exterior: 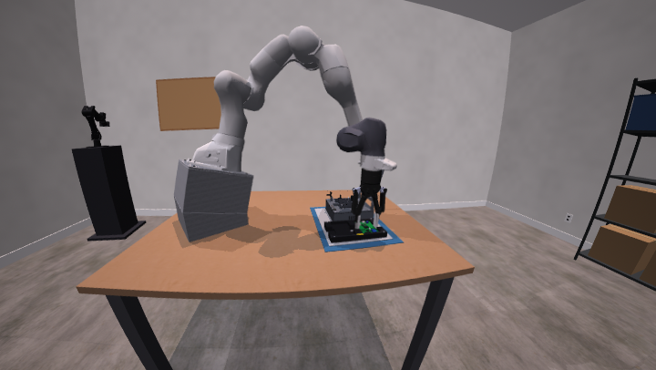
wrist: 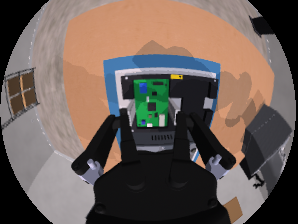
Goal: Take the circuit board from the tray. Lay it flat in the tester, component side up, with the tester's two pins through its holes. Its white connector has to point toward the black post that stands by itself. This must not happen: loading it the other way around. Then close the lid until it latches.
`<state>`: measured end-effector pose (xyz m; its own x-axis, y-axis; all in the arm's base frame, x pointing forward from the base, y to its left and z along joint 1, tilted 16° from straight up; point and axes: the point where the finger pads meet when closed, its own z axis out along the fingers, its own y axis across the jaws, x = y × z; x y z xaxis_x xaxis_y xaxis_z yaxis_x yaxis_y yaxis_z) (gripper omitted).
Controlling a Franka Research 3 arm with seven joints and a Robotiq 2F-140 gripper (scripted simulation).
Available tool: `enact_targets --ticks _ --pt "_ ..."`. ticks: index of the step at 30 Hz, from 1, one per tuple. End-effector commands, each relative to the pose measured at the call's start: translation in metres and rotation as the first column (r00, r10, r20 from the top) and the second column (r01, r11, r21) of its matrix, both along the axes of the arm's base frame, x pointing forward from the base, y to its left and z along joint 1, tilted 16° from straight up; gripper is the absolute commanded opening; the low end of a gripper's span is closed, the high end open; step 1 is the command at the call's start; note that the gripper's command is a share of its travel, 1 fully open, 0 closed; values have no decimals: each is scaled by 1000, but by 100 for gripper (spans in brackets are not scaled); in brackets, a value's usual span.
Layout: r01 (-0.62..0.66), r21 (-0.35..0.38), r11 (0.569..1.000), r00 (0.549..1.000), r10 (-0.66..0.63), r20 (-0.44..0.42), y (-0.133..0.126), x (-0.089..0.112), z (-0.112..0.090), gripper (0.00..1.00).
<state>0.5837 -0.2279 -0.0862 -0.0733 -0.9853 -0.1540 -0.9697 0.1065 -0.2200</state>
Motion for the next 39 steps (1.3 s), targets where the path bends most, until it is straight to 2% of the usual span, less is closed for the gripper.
enact_targets --ticks 1,19,39 --pt "-3 -3 1000 1000 3 1 0 0 -1 46" --pt "-3 -3 1000 1000 3 1 0 0 1 46" --pt "-3 -3 1000 1000 3 1 -2 -3 14 46"
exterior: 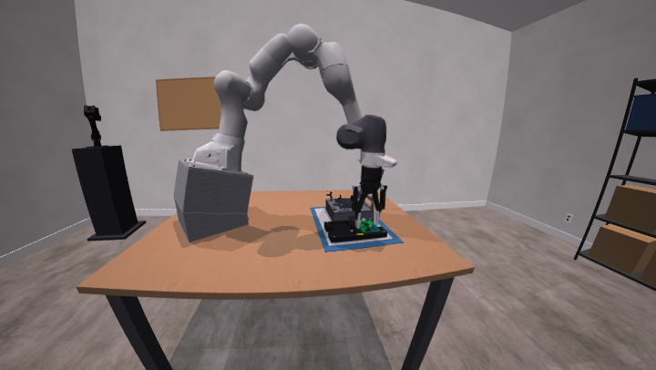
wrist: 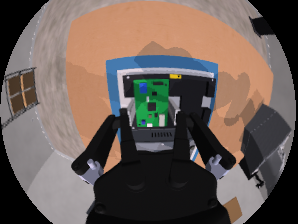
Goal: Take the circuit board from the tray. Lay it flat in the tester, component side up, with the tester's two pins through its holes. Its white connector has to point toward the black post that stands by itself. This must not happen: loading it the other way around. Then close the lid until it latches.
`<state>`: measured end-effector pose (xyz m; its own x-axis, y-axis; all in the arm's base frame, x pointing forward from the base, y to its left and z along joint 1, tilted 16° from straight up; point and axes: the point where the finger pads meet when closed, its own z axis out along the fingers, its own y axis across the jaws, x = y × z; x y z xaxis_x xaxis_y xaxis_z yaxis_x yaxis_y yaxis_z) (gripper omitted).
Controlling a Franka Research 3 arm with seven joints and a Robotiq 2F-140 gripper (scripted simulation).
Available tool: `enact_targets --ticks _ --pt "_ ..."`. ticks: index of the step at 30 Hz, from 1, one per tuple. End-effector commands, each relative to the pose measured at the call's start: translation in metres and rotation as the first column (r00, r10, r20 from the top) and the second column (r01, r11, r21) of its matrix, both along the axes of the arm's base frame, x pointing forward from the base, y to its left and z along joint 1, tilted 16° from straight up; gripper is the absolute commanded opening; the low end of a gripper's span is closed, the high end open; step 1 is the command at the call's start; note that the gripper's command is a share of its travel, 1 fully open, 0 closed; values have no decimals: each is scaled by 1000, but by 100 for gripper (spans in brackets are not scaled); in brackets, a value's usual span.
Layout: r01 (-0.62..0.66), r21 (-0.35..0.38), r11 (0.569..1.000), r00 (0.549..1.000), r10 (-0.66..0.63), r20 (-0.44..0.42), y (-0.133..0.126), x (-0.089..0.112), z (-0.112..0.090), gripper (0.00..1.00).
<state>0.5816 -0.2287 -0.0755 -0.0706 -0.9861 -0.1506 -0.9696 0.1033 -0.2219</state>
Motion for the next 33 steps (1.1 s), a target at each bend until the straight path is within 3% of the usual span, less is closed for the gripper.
enact_targets --ticks 1,33 --pt "0 1 1000 1000 0 -1 -2 -1 4 46" --pt "0 1 1000 1000 0 -1 -3 -5 17 46"
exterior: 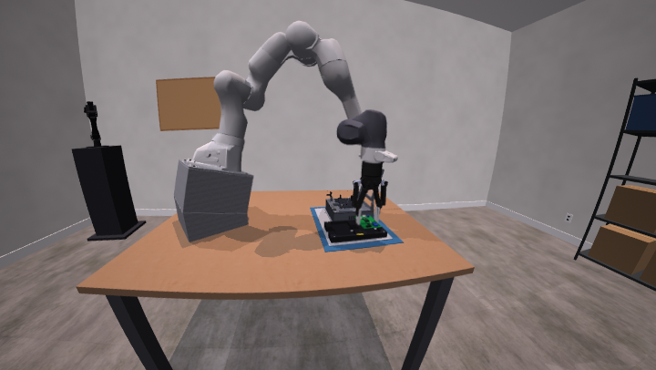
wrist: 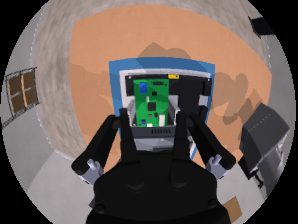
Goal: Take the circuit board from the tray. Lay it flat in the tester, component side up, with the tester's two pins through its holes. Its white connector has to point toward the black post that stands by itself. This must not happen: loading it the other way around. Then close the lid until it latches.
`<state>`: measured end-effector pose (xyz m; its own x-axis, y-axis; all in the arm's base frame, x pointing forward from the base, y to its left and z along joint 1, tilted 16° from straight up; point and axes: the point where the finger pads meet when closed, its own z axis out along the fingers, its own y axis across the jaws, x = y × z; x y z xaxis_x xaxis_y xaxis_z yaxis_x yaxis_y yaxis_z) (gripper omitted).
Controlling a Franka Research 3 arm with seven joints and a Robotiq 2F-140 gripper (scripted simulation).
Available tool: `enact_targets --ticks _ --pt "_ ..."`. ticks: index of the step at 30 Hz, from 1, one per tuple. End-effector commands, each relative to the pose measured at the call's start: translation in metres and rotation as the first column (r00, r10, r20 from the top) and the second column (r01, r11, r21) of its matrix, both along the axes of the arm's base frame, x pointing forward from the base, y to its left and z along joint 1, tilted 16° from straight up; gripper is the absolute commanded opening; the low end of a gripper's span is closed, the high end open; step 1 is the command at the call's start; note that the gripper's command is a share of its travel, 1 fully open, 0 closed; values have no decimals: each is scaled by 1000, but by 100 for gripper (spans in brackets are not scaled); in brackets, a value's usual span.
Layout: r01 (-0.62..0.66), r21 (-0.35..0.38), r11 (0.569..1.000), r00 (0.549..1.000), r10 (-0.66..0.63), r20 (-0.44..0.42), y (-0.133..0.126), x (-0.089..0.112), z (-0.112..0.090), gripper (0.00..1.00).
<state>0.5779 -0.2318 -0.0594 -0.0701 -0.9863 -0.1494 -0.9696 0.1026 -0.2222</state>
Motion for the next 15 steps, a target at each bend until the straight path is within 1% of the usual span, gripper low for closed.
enact_targets --ticks 1,7,15 --pt "0 2 1000 1000 0 -1 0 -1 1 46" --pt "0 2 1000 1000 0 -1 0 -1 3 46" --pt "0 2 1000 1000 0 -1 -2 -3 11 46"
